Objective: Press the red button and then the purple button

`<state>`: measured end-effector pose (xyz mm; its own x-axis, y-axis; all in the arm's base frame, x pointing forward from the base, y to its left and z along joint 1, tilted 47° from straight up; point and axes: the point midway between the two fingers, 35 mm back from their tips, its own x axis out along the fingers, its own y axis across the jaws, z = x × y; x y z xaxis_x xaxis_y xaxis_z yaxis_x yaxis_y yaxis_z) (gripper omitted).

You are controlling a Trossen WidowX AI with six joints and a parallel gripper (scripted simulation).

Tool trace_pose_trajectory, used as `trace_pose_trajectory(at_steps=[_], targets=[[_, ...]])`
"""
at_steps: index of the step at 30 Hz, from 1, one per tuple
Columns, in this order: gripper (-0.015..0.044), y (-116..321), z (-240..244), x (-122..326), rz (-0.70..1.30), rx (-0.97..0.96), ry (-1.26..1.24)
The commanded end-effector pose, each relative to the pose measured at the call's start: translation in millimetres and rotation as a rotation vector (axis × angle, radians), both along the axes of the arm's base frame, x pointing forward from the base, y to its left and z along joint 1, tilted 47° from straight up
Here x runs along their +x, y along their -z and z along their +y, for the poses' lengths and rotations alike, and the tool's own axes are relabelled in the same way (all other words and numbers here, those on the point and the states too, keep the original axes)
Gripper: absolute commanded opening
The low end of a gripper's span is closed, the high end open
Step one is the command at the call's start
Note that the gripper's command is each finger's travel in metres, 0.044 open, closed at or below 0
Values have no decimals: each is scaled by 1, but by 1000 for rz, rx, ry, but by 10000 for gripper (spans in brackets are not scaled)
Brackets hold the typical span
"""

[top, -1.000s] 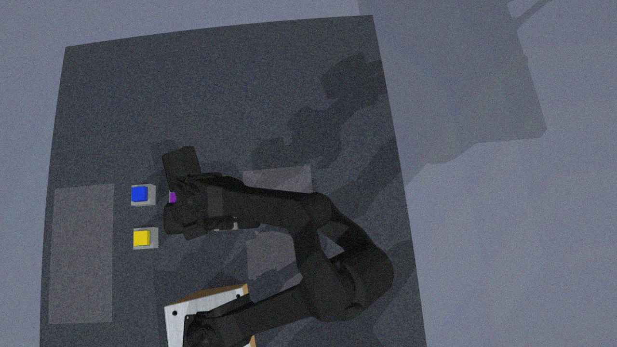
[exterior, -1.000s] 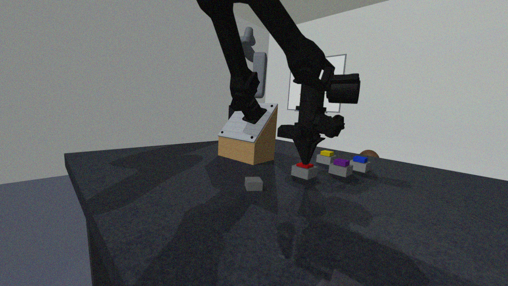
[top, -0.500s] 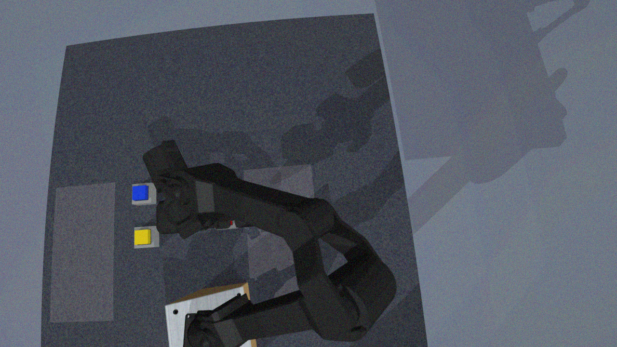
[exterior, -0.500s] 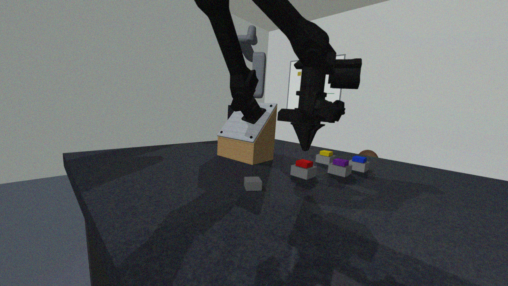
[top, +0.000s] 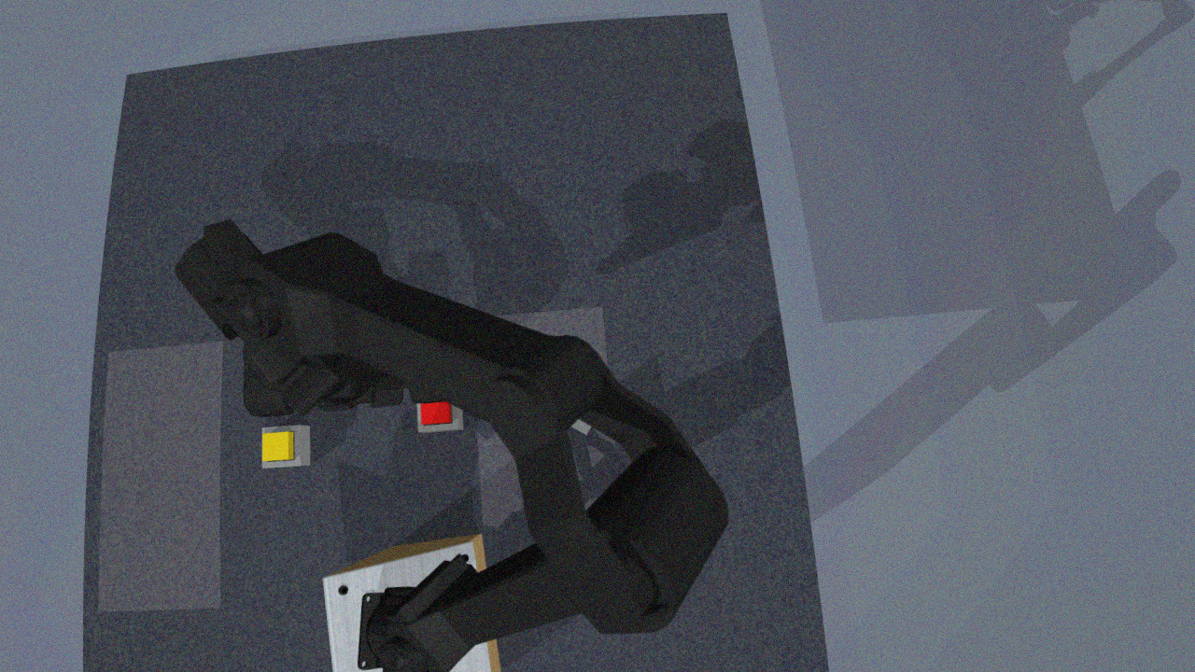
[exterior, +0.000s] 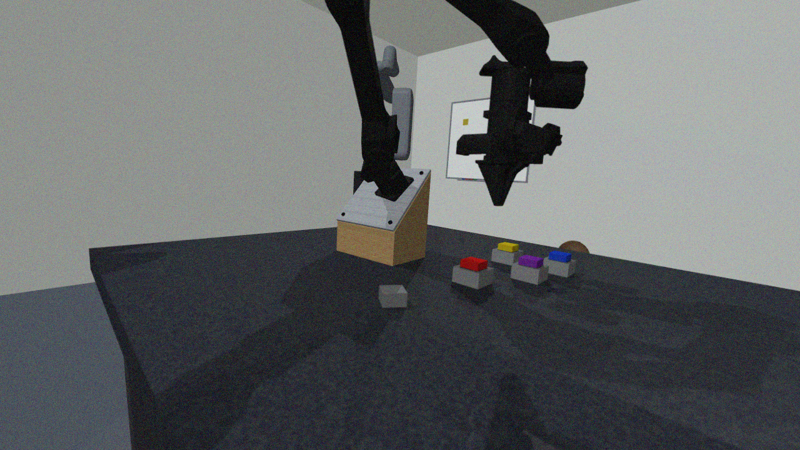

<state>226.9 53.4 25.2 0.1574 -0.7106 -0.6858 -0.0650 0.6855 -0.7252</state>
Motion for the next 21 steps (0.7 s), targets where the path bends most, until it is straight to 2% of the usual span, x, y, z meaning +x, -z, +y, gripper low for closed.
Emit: trace_pose_trajectory(at_steps=[1, 5, 10, 15, 21], targets=[[20, 26, 31, 17, -2, 8, 2], [20, 54, 57, 28, -4, 9, 2], [20, 56, 59, 29, -4, 9, 2], [20, 96, 17, 38, -5, 7, 2], [20, 99, 14, 39, -5, 6, 2]])
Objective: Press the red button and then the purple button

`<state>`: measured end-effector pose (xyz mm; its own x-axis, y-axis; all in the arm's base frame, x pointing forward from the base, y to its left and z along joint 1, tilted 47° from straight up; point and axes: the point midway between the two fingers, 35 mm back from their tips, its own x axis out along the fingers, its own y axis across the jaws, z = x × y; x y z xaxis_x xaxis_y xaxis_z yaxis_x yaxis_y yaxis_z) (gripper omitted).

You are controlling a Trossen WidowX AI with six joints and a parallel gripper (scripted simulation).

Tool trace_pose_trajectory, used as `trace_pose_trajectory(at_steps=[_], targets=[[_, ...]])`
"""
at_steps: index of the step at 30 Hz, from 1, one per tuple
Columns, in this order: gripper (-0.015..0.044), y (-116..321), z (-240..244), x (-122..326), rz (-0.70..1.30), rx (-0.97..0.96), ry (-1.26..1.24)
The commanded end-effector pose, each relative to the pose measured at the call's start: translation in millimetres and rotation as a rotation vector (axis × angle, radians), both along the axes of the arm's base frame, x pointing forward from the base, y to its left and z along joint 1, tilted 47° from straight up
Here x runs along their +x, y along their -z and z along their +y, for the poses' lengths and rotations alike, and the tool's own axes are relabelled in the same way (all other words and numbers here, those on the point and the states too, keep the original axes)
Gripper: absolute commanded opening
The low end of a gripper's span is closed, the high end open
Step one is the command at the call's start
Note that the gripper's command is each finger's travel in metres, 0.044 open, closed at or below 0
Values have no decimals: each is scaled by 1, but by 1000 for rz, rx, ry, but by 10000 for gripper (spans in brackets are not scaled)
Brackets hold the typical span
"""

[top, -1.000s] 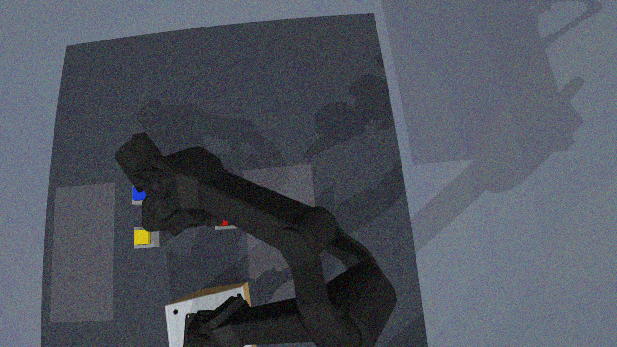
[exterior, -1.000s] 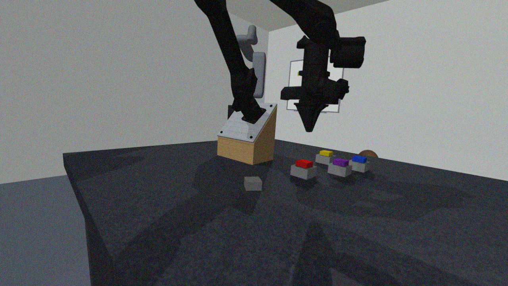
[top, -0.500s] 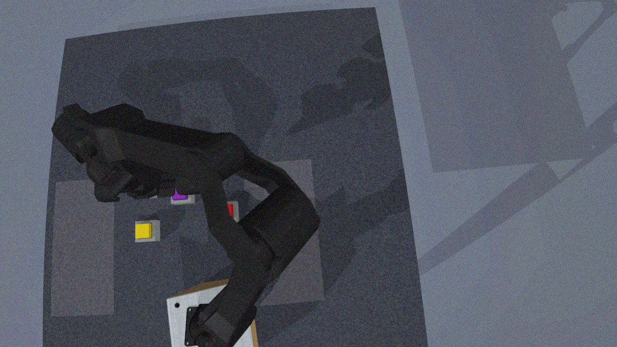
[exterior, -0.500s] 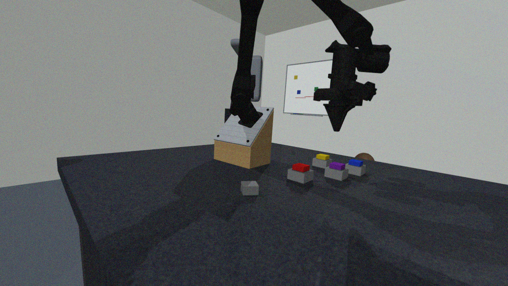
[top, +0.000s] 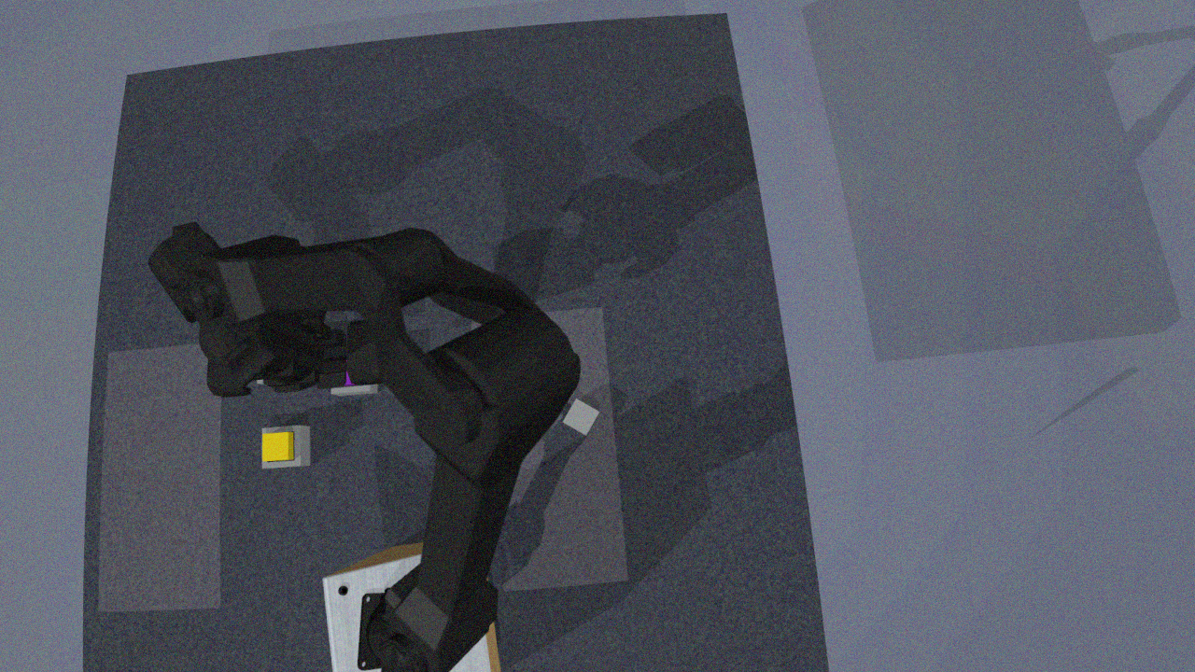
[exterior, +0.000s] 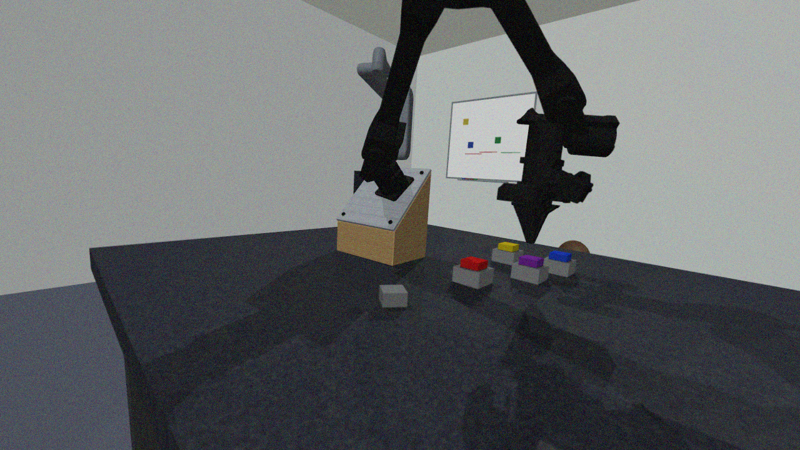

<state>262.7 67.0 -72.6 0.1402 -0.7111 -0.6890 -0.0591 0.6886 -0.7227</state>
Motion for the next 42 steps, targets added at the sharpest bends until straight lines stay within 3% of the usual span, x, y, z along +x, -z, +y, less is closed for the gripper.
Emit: trace_pose_trajectory(at_steps=[1, 22, 39, 42], targets=[[20, 2, -1, 3, -13, 3, -15], [20, 24, -24, 8, -13, 2, -15], [20, 25, -24, 8, -13, 1, -15], [20, 9, -7, 5, -14, 5, -13]])
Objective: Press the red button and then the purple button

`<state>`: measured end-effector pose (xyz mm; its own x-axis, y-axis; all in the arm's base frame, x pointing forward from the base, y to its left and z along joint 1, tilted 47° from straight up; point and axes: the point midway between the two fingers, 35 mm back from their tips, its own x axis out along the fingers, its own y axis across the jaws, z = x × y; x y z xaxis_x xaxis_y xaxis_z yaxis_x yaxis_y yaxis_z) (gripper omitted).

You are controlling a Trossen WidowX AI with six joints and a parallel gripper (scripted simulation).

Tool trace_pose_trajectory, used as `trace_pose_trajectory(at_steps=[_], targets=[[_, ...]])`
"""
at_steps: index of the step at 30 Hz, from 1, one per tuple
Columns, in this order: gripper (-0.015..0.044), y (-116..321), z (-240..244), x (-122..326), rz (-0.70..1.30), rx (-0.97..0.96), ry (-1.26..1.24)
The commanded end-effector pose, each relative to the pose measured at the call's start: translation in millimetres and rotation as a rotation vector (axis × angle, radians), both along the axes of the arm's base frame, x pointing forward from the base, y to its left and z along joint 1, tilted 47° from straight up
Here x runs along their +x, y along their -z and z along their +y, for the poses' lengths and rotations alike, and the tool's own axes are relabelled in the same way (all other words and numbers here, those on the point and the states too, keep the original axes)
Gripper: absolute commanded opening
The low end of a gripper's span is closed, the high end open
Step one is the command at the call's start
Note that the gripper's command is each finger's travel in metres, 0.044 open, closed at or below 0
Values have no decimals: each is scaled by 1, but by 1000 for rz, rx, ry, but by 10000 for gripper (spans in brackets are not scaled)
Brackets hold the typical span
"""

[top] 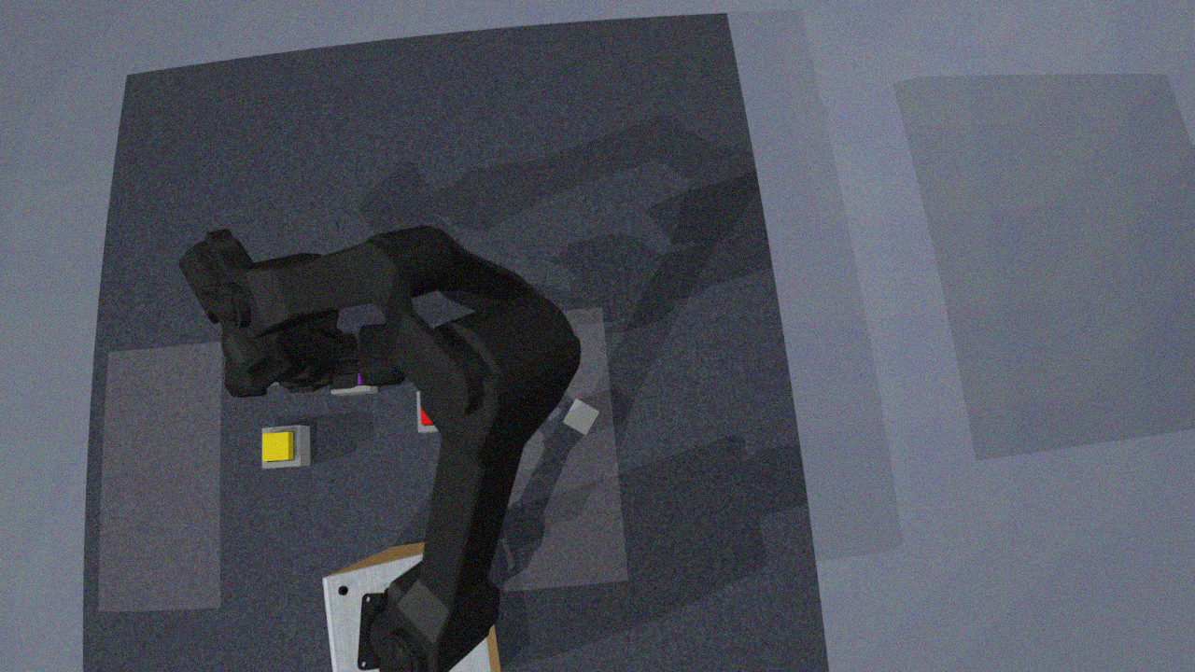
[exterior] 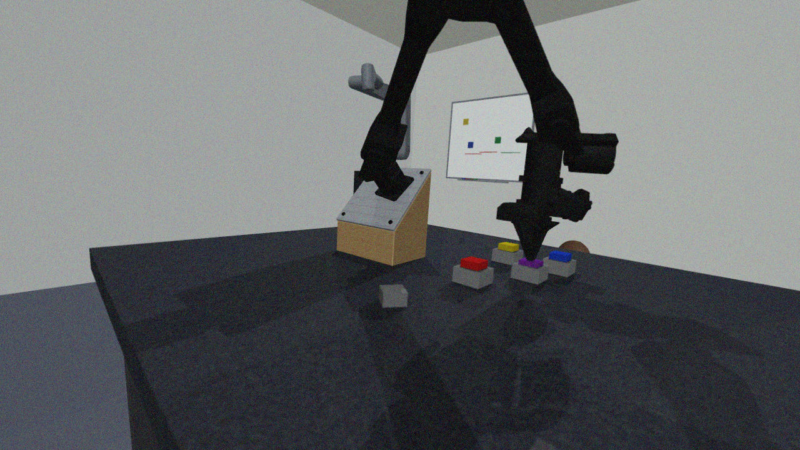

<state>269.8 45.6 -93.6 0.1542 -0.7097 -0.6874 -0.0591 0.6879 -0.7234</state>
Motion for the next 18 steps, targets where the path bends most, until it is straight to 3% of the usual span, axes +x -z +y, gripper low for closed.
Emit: trace_pose_trajectory(at_steps=[1, 5, 15, 18], targets=[[20, -18, 20, -4, -3, 4, -4], [20, -20, 22, -4, -3, 3, -4], [283, 20, 139, -41, -1, 17, -5], [361, 23, 146, -46, -2, 14, -4]])
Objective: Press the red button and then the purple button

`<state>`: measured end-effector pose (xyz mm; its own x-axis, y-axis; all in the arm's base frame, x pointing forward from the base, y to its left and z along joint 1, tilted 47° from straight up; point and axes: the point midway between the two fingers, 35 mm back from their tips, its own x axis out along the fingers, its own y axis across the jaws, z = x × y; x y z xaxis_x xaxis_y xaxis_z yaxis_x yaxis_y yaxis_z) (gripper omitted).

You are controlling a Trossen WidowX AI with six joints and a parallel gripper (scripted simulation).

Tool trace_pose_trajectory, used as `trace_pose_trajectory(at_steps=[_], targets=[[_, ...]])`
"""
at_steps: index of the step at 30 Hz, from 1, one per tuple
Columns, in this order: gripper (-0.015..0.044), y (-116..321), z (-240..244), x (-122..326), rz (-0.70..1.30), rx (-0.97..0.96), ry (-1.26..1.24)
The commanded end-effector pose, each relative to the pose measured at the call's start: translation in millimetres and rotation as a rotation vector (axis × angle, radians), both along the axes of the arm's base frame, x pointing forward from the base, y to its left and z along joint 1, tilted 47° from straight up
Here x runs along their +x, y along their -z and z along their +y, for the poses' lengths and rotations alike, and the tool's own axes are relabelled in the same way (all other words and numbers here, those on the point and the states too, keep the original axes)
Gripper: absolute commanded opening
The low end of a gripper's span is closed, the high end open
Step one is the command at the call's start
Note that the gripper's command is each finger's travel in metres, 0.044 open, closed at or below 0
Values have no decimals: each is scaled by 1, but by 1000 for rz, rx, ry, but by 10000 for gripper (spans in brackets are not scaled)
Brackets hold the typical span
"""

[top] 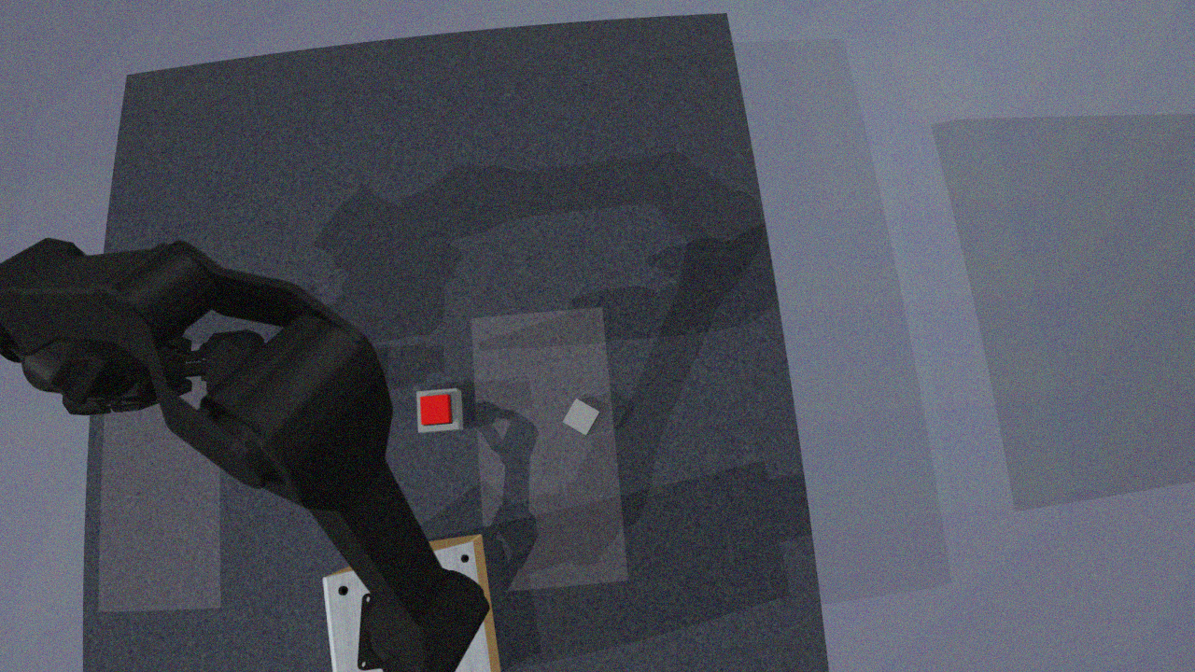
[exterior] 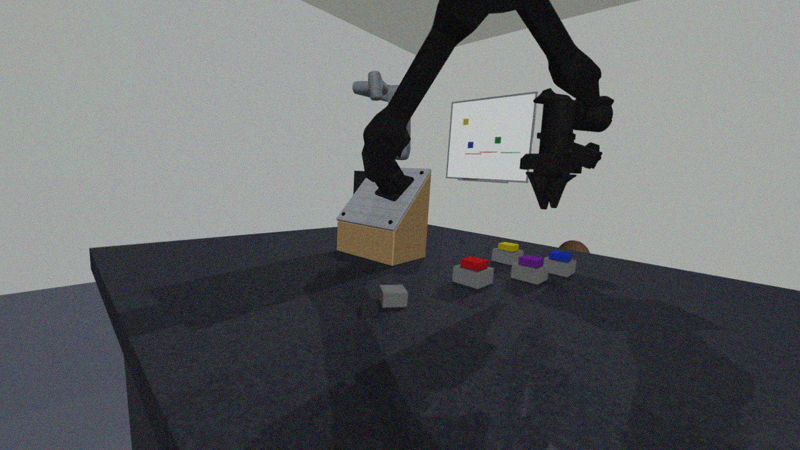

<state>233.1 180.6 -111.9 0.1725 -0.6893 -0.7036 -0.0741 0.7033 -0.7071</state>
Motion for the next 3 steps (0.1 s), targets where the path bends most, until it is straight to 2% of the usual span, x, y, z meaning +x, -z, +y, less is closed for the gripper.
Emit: trace_pose_trajectory(at_steps=[1, 3], targets=[[387, 5, 11, -9, 1, -9, 20], [400, 5, 11, -9, 1, -9, 20]])
